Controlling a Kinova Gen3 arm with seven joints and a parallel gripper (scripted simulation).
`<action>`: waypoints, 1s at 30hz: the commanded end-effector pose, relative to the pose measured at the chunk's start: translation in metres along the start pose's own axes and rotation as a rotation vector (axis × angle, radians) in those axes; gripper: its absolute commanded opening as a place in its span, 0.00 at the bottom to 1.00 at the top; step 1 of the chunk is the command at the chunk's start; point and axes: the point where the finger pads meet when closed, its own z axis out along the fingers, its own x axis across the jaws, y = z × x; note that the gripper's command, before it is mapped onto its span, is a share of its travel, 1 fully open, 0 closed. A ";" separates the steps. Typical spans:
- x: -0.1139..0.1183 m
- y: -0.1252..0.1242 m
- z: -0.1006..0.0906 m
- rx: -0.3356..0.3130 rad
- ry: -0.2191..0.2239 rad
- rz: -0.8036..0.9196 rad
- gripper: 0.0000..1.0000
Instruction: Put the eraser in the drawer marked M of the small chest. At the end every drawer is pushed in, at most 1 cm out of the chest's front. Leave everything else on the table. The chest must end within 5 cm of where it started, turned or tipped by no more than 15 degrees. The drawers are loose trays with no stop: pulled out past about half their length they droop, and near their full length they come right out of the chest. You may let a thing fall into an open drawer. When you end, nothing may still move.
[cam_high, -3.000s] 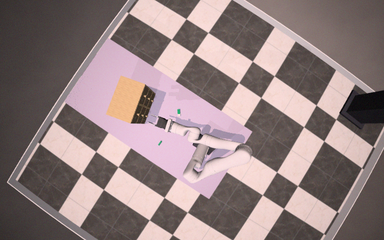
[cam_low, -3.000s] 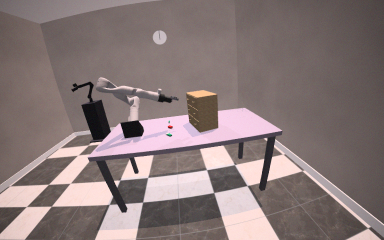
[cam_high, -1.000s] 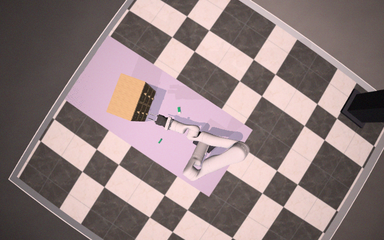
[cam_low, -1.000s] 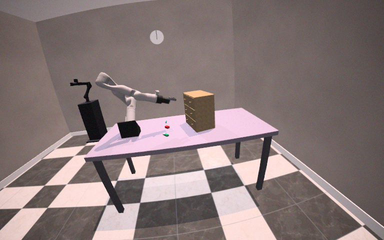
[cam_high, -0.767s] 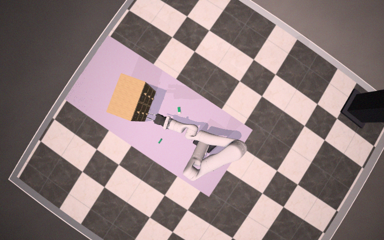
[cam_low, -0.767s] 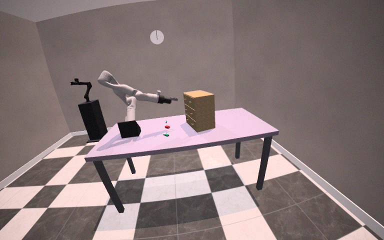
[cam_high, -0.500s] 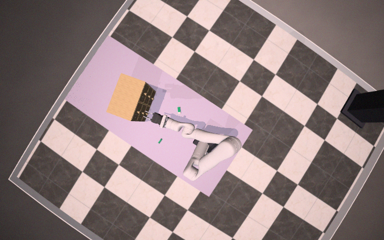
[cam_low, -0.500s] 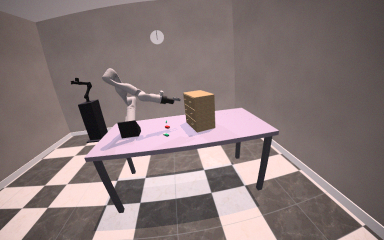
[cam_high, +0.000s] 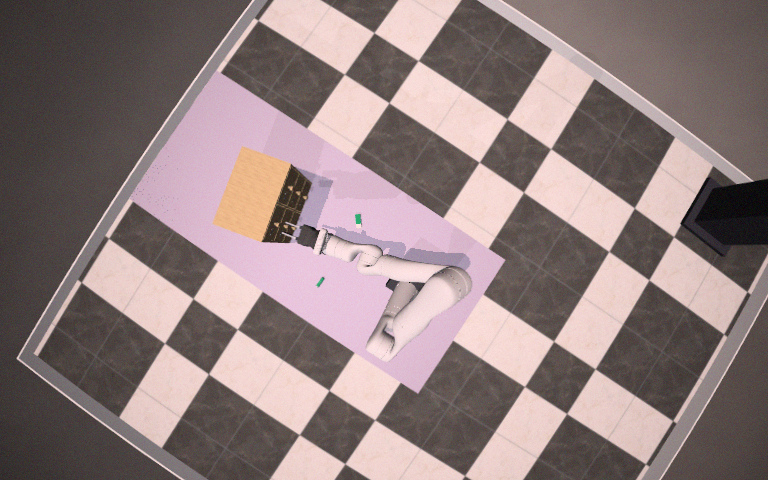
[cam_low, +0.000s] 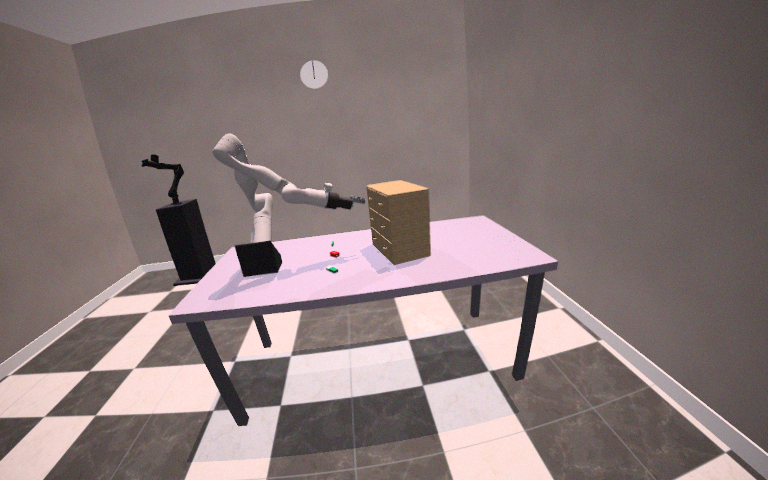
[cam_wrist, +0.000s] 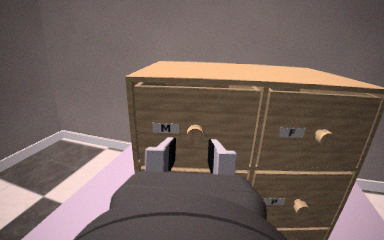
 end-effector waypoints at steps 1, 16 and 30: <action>0.002 -0.002 0.002 0.003 0.005 -0.006 0.67; 0.002 -0.002 0.002 0.003 0.005 -0.006 0.67; 0.006 -0.003 0.003 0.003 0.005 -0.007 0.67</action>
